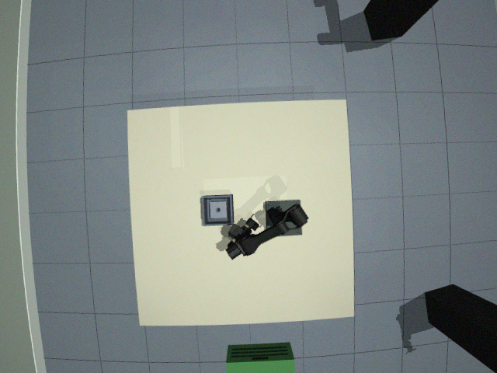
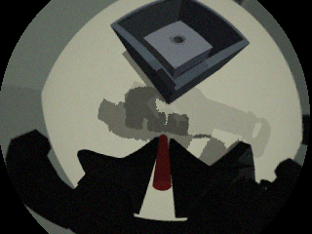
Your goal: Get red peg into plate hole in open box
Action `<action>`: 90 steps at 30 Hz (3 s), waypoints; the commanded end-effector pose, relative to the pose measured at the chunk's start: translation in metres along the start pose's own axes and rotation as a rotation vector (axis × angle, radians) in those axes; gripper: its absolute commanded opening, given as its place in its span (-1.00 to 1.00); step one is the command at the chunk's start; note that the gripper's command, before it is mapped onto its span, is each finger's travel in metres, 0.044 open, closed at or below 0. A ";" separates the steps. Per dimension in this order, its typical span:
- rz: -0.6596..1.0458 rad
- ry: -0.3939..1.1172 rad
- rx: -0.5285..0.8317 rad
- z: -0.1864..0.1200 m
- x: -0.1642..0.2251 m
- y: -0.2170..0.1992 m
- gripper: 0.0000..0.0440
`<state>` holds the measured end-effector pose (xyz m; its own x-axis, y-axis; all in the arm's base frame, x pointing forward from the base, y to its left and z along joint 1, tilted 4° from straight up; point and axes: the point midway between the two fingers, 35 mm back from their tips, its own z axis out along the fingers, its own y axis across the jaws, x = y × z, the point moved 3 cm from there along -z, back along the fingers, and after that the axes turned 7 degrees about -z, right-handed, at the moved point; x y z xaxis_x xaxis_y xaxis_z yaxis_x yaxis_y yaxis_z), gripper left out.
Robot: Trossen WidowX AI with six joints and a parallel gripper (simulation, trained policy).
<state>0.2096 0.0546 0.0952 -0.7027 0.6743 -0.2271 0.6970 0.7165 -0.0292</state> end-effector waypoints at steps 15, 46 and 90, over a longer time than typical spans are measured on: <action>0.003 -0.106 -0.004 -0.034 -0.063 0.000 -1.00; 0.174 -0.067 0.004 0.000 -0.165 -0.031 -0.99; 0.077 0.031 0.044 0.058 -0.234 -0.031 -0.44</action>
<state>0.3537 -0.1238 0.0937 -0.6651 0.7252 -0.1779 0.7427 0.6673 -0.0565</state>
